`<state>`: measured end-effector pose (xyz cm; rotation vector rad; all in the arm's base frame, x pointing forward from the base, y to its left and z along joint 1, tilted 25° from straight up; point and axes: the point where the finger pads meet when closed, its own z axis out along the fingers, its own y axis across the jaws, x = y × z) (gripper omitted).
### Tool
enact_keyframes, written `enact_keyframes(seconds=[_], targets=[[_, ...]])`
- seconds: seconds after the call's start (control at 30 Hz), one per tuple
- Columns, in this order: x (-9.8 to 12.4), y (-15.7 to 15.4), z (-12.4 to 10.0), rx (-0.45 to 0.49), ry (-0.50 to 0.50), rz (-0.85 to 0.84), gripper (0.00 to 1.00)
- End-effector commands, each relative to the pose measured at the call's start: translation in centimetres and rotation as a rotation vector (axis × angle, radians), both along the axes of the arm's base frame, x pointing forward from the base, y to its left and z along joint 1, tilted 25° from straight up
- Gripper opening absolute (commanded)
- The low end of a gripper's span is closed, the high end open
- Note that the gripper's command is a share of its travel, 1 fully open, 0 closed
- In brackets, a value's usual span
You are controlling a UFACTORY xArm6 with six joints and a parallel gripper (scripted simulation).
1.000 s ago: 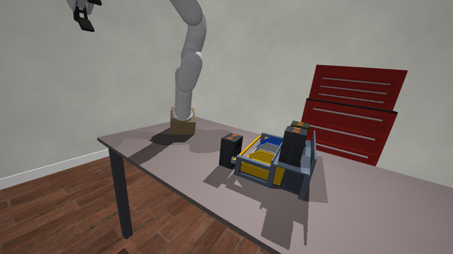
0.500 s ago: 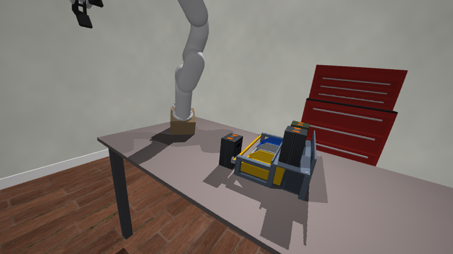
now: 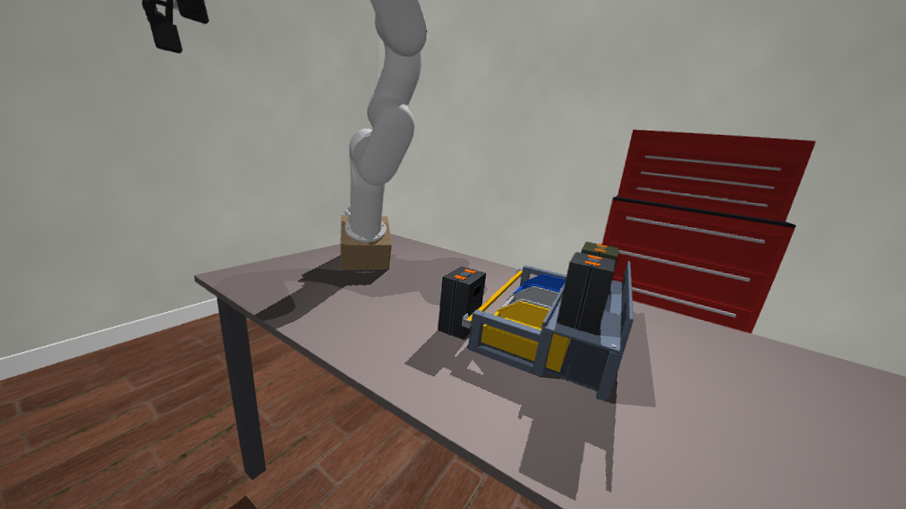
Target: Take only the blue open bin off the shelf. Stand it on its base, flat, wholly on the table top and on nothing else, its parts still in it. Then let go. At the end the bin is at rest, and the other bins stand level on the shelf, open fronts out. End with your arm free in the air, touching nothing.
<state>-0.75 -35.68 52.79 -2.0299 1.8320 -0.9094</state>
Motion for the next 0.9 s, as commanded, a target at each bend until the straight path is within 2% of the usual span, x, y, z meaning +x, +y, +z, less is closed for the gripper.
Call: enact_keyframes(seconds=[0.0, 0.3, 0.47, 0.87], targets=[[0.12, 0.03, 0.03, -0.012, 0.131, -0.029, 1.00], [0.12, 0.03, 0.03, -0.012, 0.131, -0.029, 1.00], [0.12, 0.03, 0.05, -0.032, 0.312, -0.068, 1.00], [0.12, 0.03, 0.05, -0.032, 0.312, -0.068, 1.00]])
